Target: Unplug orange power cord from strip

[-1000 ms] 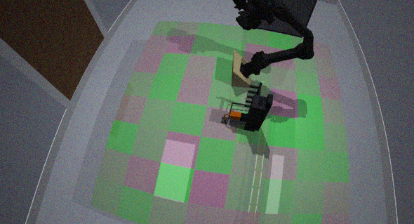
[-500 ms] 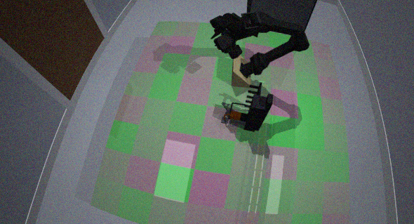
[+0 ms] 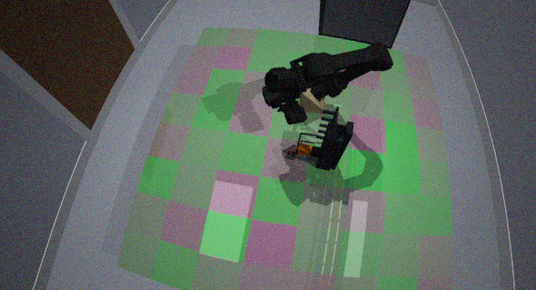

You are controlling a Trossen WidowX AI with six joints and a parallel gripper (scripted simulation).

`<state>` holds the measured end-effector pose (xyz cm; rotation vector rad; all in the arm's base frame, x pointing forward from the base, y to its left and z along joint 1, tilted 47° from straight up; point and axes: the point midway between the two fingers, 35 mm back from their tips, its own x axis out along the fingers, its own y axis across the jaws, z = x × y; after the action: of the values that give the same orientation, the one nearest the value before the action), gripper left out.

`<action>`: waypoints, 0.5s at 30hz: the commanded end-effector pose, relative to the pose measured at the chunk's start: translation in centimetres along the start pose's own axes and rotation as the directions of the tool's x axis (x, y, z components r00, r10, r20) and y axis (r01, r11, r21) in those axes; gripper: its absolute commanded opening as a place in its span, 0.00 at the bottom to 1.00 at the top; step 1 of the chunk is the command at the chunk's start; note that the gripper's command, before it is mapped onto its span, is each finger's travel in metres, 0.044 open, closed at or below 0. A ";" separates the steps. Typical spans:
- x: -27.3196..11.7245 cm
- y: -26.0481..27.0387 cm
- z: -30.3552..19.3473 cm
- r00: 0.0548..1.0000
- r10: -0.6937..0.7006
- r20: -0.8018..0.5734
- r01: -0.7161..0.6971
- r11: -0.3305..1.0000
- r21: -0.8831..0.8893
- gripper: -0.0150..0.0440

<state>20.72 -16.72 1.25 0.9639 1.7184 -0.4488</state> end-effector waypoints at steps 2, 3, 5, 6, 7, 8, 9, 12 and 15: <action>3.8 7.5 -1.0 0.968 0.160 -0.193 -0.080 0.927 0.366 0.53; 4.3 8.4 -1.2 0.960 0.176 -0.219 -0.072 0.908 0.412 0.53; 5.3 10.1 -1.8 0.940 0.205 -0.272 -0.044 0.865 0.500 0.53; 5.8 10.9 -2.1 0.929 0.218 -0.298 -0.024 0.840 0.542 0.53; 6.1 11.4 -2.3 0.922 0.227 -0.314 -0.009 0.823 0.568 0.53; 6.2 11.6 -2.4 0.919 0.229 -0.320 -0.004 0.818 0.575 0.53; 6.2 11.6 -2.4 0.919 0.229 -0.320 -0.004 0.818 0.575 0.53; 6.2 11.6 -2.4 0.919 0.229 -0.320 -0.004 0.818 0.575 0.53; 6.2 11.6 -2.4 0.919 0.229 -0.320 -0.004 0.818 0.575 0.53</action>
<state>27.19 -5.80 -1.86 1.6206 1.8942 -0.7303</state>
